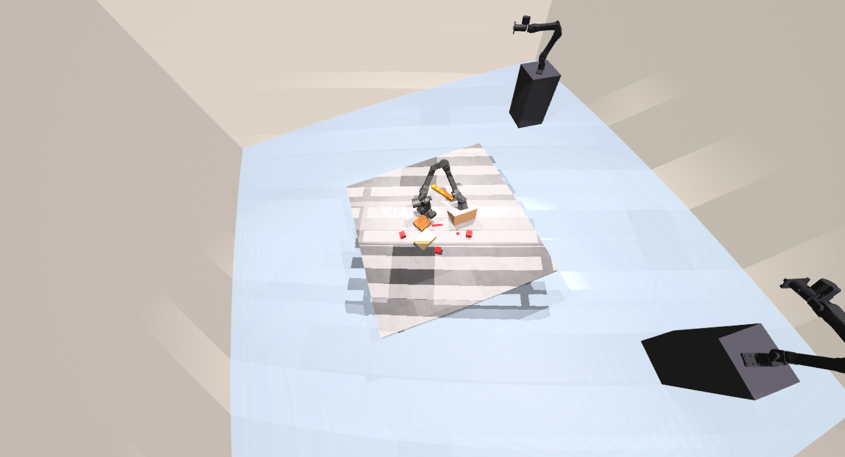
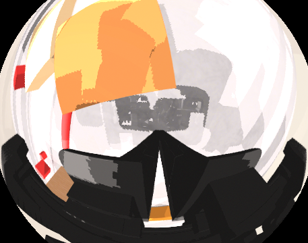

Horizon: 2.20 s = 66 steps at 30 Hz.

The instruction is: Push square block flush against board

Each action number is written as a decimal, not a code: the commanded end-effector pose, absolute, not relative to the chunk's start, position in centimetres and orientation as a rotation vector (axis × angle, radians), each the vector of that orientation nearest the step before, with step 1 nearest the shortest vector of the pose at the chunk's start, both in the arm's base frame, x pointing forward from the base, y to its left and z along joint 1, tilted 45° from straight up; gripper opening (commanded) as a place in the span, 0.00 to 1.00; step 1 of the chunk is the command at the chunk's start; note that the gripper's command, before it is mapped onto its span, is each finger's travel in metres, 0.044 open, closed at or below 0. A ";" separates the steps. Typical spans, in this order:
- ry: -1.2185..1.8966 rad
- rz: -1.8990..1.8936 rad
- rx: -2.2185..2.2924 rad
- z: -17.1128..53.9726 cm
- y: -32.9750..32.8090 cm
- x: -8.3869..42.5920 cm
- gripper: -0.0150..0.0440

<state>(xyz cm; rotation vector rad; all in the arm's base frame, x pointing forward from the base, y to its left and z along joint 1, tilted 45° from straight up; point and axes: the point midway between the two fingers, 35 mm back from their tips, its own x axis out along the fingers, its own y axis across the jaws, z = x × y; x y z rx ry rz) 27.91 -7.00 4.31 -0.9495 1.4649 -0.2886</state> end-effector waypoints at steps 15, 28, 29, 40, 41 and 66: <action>1.471 -0.285 -0.948 8.3 -3.7 26.0 0.25; 1.471 -0.282 -0.951 7.5 -2.8 28.5 0.25; 1.475 -0.271 -0.963 7.2 -3.1 28.6 0.25; 1.513 -0.153 -1.097 4.0 -6.6 29.2 0.25; 1.513 -0.153 -1.097 4.0 -6.6 29.2 0.25; 1.512 -0.152 -1.095 3.4 -5.3 31.8 0.25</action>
